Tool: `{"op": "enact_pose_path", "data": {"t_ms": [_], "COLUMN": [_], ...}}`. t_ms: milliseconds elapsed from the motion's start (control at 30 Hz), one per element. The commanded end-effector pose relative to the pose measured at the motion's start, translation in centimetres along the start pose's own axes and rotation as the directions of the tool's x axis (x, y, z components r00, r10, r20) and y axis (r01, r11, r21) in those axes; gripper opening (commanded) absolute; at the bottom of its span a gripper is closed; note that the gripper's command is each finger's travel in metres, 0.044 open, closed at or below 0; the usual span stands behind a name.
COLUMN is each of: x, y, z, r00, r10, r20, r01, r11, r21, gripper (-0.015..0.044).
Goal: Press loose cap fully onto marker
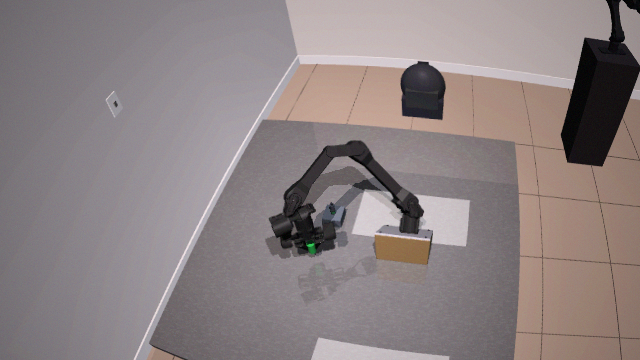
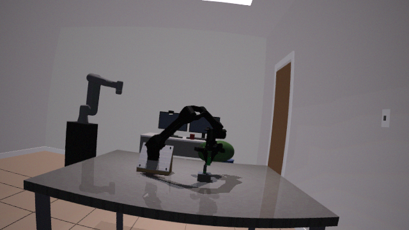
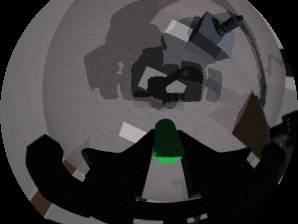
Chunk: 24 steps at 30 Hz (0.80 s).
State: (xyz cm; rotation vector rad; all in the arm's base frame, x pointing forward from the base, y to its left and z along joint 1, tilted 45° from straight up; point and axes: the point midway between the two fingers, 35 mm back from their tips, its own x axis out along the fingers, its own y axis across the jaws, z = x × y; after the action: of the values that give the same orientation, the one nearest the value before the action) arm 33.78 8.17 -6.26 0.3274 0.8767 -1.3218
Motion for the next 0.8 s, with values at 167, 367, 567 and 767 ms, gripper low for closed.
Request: {"op": "enact_pose_path", "data": {"t_ms": [167, 367, 567, 767], "x": [-1.4, -2.2, -2.9, -3.6], "y": [-0.5, -1.2, -2.1, -3.1], "z": [2.3, 4.4, 6.4, 8.4], "r00": [1.000, 1.000, 1.000, 1.000], "r10": [0.007, 0.007, 0.007, 0.006], "r20": [-0.007, -0.007, -0.007, -0.007], "r01": [-0.007, -0.007, -0.007, -0.006], "r11": [1.000, 1.000, 1.000, 1.000], "r21": [0.008, 0.008, 0.007, 0.006], "gripper": [0.0000, 0.0000, 0.0000, 0.0000]}}
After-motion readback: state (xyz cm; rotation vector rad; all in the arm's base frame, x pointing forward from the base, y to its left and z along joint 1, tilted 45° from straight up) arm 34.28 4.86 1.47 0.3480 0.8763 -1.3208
